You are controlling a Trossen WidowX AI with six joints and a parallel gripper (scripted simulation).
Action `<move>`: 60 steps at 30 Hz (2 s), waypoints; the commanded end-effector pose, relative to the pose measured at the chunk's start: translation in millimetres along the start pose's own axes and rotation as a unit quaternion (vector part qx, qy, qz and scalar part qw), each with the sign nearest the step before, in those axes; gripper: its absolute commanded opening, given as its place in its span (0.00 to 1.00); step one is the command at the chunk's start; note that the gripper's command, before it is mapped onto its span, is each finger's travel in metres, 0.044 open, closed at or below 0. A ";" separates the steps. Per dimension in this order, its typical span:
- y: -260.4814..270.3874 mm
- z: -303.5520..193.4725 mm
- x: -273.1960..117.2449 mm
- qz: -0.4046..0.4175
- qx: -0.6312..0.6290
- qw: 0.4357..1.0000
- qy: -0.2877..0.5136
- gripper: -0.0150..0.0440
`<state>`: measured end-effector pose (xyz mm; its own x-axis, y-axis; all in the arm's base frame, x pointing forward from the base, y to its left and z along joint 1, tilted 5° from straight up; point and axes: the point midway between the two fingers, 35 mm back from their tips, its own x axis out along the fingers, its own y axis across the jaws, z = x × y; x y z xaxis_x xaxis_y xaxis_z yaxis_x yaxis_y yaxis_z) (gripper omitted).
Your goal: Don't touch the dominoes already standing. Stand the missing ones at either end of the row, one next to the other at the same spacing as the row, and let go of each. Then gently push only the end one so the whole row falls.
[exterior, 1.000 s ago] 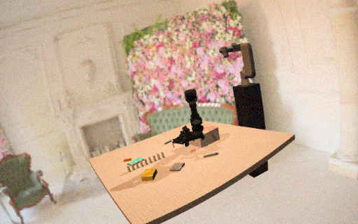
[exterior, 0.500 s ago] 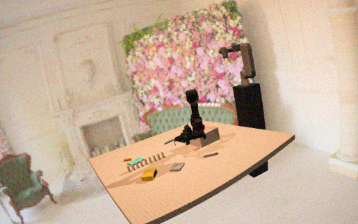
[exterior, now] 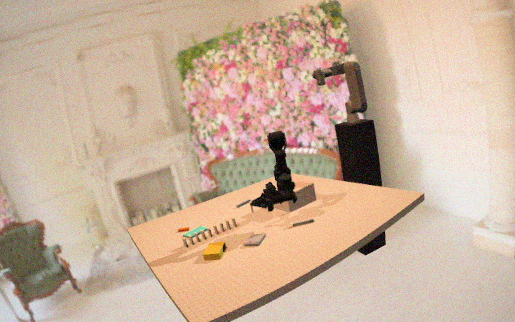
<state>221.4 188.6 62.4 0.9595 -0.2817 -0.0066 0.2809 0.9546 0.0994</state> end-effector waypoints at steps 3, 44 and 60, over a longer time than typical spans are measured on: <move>2.2 -18.7 0.7 -0.001 -0.002 1.000 0.001 0.44; -4.5 -98.4 2.6 -0.004 -0.002 1.000 0.006 0.66; -2.7 -59.1 2.6 -0.004 -0.003 1.000 0.005 1.00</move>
<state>224.6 191.9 -17.6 0.9570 -0.2896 -0.0178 0.2901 0.9532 0.0848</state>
